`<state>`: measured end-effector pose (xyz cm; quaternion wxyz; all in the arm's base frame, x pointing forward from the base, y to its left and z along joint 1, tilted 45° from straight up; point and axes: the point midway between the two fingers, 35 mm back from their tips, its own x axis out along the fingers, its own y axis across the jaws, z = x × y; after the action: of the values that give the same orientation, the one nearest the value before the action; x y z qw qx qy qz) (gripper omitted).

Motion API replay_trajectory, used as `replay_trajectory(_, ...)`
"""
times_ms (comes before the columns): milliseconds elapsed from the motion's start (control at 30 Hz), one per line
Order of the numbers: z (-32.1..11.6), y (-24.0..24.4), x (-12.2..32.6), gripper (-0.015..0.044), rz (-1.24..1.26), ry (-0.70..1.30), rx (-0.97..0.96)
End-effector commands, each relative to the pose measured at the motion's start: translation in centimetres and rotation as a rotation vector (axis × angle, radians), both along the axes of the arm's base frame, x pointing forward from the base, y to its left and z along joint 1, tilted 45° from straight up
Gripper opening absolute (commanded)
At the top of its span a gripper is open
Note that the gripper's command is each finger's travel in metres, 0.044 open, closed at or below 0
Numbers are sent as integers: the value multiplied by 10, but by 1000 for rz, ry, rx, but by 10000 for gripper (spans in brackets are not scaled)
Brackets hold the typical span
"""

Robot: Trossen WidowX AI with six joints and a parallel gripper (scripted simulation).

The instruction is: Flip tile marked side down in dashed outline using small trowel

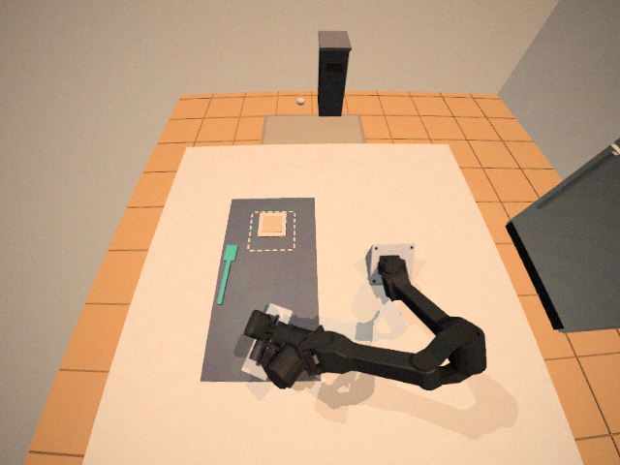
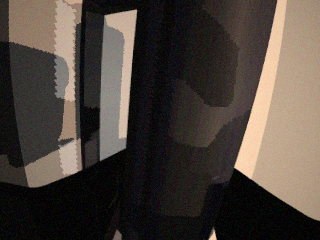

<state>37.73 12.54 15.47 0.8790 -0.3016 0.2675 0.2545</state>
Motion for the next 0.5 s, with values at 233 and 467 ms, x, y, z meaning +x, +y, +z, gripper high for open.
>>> replay_trajectory(233,0,0,1,300,-5,-4,-1)
replay_trajectory(467,12,-5,-11,300,-4,-3,-1)
